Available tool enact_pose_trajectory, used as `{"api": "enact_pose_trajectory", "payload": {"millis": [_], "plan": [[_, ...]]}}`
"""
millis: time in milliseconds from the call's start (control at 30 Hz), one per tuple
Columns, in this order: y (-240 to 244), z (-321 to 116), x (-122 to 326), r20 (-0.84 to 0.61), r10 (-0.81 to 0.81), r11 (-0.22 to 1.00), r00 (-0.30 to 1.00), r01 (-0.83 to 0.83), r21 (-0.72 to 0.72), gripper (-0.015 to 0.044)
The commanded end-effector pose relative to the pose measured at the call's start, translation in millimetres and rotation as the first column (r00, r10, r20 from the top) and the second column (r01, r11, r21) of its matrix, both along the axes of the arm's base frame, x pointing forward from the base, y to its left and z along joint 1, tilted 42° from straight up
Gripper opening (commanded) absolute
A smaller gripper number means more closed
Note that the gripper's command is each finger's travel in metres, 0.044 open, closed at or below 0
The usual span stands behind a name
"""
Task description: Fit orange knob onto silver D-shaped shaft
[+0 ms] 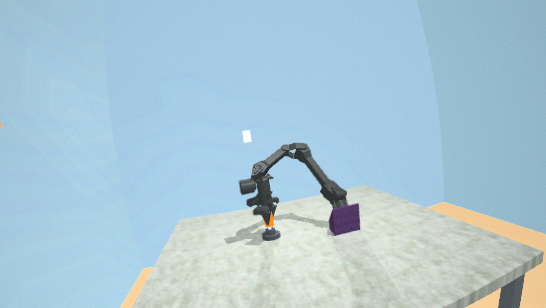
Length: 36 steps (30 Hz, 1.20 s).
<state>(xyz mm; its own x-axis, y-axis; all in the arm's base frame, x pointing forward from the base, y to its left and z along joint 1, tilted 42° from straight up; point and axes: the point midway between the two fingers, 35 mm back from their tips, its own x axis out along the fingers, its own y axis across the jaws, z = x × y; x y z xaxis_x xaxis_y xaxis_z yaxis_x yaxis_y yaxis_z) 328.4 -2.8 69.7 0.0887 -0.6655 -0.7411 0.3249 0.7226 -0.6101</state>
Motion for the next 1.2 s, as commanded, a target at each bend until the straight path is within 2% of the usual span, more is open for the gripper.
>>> {"api": "enact_pose_trajectory", "payload": {"millis": [0,500,733,1167], "plan": [[-0.8,-0.1,-0.2,0.0,-0.001,1.0,1.0,0.001,-0.002,0.0],[3.4,2.4,-0.2,0.0,-0.001,1.0,1.0,0.001,-0.002,0.0],[2.2,1.0,0.2,0.13,-0.148,0.989,0.98,0.146,0.025,0.0],[-0.2,-1.2,0.5,0.137,-0.156,0.988,0.978,0.153,0.027,0.0]]}}
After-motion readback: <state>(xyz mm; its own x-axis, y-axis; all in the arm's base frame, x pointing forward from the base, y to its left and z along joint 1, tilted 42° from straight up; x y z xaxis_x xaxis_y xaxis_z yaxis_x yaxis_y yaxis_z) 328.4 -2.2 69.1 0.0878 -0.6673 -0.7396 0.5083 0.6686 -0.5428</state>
